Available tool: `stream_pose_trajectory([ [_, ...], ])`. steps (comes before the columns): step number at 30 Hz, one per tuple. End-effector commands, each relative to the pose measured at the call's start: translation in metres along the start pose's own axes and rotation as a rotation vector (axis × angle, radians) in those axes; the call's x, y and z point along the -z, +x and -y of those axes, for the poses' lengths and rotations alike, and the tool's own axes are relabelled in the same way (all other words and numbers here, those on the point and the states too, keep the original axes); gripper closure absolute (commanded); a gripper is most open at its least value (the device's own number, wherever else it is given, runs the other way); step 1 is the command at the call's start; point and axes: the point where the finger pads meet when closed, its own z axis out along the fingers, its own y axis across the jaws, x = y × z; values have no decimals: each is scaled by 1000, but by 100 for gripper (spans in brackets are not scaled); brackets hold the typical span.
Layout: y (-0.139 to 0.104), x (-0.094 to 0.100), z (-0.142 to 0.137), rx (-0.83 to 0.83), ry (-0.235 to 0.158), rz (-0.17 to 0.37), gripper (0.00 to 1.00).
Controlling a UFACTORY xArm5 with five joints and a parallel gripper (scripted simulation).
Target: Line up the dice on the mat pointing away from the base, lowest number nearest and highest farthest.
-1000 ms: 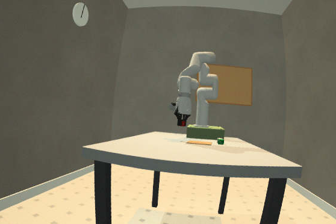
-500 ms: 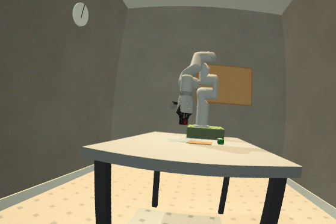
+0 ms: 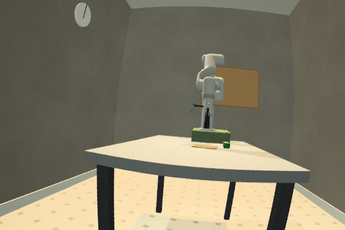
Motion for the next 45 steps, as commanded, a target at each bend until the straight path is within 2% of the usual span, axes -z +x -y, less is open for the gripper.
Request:
stream_pose_trajectory([
  [1, -3, 0, -1, 18, -1, 0, 73],
  [16, -3, -5, -1, 18, -2, 0, 73],
  [20, -3, -17, -1, 18, -2, 0, 73],
  [26, -3, -45, -1, 18, -2, 0, 73],
  [28, -3, -45, -1, 18, -2, 0, 73],
  [37, -3, -83, -1, 18, -2, 0, 73],
  [45, -3, -95, -1, 18, -2, 0, 73],
])
